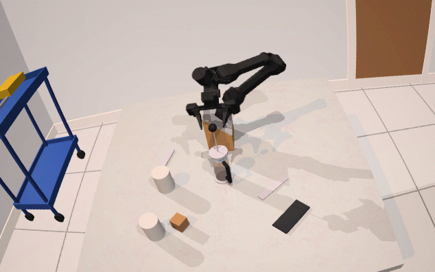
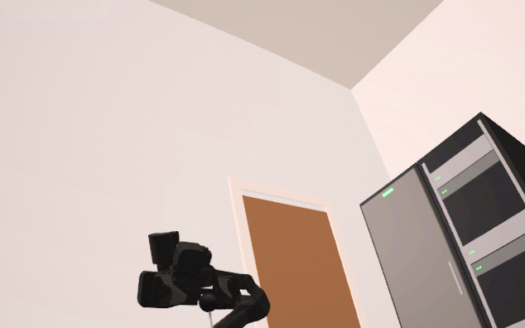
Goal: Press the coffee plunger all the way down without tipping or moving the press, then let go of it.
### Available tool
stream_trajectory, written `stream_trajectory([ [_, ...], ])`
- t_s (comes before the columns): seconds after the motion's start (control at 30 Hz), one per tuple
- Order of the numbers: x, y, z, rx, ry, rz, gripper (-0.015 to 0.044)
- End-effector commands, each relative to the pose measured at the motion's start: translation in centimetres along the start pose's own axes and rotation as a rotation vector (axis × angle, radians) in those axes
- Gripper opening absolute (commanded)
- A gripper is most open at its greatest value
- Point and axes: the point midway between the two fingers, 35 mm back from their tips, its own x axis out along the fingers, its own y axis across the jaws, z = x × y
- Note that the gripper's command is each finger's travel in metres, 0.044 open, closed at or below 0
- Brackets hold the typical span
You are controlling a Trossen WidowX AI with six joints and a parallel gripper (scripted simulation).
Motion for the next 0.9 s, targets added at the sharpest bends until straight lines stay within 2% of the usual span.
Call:
stream_trajectory([
  [0.0, 0.07, 0.01, -0.06, 0.002, 0.0, -0.003, 0.0309],
  [0.2, 0.07, 0.01, -0.06, 0.002, 0.0, -0.003, 0.0151],
  [0.33, 0.07, 0.01, -0.06, 0.002, 0.0, -0.003, 0.0129],
  [0.87, 0.86, -0.32, -0.93, 0.001, 0.006, -0.006, 0.0129],
])
